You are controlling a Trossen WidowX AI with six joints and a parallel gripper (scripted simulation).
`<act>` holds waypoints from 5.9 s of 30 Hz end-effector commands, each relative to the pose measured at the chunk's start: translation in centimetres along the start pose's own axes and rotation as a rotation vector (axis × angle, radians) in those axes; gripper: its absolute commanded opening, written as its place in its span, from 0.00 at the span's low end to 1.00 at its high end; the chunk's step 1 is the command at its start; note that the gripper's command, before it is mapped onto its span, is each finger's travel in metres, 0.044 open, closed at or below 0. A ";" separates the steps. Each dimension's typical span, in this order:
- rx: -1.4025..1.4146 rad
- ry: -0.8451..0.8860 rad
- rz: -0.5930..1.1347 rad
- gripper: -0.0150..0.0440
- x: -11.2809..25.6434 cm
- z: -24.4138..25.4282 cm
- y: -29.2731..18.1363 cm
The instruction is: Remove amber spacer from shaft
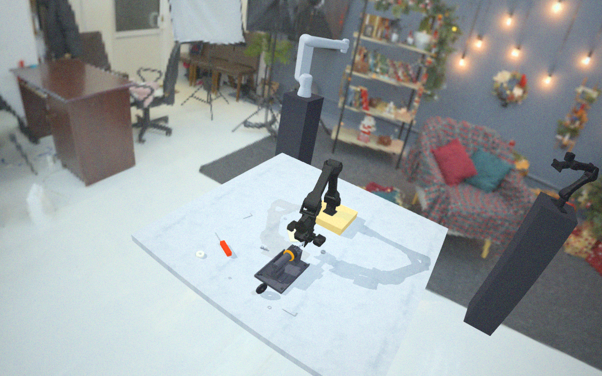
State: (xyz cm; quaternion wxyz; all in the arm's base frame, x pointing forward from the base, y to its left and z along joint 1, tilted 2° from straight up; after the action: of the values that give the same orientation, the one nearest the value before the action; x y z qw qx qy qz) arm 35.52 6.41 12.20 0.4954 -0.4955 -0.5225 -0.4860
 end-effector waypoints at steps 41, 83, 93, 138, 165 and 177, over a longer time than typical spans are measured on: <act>-0.001 0.001 0.004 0.25 0.0 0.0 -0.5; -0.001 0.001 0.004 0.25 0.0 0.0 -0.9; -0.001 0.001 0.004 0.25 0.0 0.0 -0.9; -0.001 0.001 0.005 0.25 0.0 0.0 -1.3; -0.001 0.001 0.005 0.25 0.0 0.0 -1.6; 0.000 0.000 0.001 0.25 0.0 0.0 -1.6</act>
State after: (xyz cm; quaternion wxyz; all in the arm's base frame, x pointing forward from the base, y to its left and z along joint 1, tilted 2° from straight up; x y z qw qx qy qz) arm 33.95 6.36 12.15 0.4957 -0.4957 -0.5223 -0.4855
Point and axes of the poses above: the point midway between the two fingers, 35 mm back from their tips, its own x axis back along the fingers, its own z axis across the jaws, y = z × x, the point moved 8 cm from there along x, back along the fingers
